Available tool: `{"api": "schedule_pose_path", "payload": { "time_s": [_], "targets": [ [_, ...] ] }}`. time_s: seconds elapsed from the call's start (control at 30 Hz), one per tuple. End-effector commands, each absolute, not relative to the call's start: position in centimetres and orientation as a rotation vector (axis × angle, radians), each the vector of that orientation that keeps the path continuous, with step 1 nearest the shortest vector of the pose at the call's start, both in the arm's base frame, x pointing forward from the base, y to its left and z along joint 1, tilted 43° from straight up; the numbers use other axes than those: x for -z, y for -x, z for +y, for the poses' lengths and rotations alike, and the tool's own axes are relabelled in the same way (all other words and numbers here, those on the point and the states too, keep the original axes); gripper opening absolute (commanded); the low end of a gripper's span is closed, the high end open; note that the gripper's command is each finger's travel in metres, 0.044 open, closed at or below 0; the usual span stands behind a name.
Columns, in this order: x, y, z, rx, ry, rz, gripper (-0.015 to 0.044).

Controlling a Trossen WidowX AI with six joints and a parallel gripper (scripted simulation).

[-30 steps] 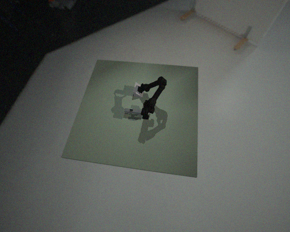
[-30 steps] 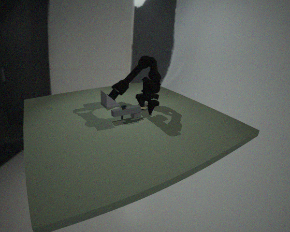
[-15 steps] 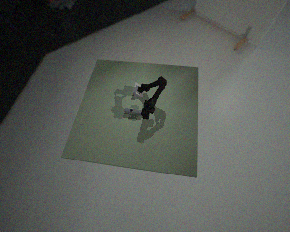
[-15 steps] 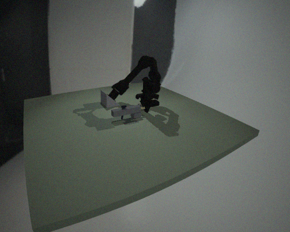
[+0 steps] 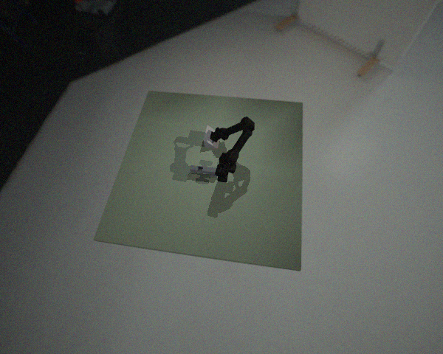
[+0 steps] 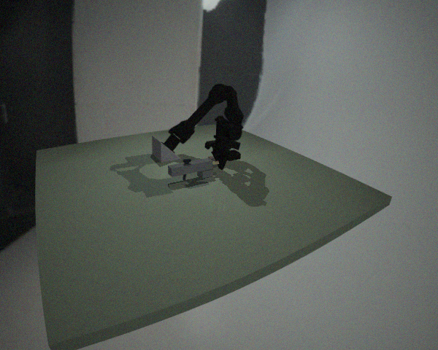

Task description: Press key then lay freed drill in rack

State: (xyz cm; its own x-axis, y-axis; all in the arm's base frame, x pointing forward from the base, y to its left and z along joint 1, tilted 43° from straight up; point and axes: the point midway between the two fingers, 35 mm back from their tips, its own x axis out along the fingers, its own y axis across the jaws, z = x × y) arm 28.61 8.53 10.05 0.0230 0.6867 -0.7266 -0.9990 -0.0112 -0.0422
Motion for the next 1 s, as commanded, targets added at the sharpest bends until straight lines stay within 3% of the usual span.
{"api": "schedule_pose_path", "payload": {
  "time_s": [0.0,0.97],
  "targets": [
    [-10.1,-28.6,8.4,-1.468,0.673,0.606,0.0],
    [-12.4,-28.5,10.5,-1.468,0.673,0.605,0.0]
  ]
}}
